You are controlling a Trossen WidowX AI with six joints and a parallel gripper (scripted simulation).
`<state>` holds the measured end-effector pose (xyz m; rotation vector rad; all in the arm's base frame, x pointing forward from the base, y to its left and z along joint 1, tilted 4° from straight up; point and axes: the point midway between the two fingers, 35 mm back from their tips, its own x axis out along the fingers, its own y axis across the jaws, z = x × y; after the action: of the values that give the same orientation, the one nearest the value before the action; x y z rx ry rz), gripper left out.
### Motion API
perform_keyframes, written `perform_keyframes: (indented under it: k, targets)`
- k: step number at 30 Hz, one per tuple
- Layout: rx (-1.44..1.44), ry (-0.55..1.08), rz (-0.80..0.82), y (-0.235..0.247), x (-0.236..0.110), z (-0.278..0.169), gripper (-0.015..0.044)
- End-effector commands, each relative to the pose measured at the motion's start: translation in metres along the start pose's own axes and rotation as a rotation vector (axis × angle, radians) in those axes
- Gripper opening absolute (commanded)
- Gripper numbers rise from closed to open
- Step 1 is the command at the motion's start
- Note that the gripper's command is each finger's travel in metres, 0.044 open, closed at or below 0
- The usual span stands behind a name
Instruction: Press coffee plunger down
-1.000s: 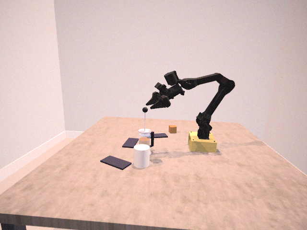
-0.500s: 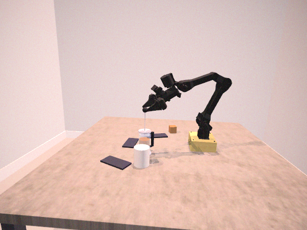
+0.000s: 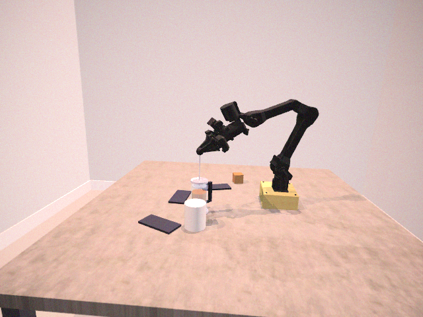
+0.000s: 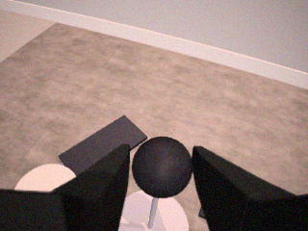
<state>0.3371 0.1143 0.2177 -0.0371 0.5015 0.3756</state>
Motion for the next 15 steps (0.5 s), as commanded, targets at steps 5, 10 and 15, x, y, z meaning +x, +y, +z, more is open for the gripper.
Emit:
perform_keyframes:
  k: [5, 10, 15]
  targets:
    - [0.006, 0.0, -0.003, -0.0004, 0.0004, -0.0002, 0.0124]
    - [0.006, 0.0, -0.003, -0.0004, 0.0015, -0.0014, 0.0124]
    - [0.006, 0.0, -0.003, -0.0005, 0.0064, -0.0068, 0.0124]
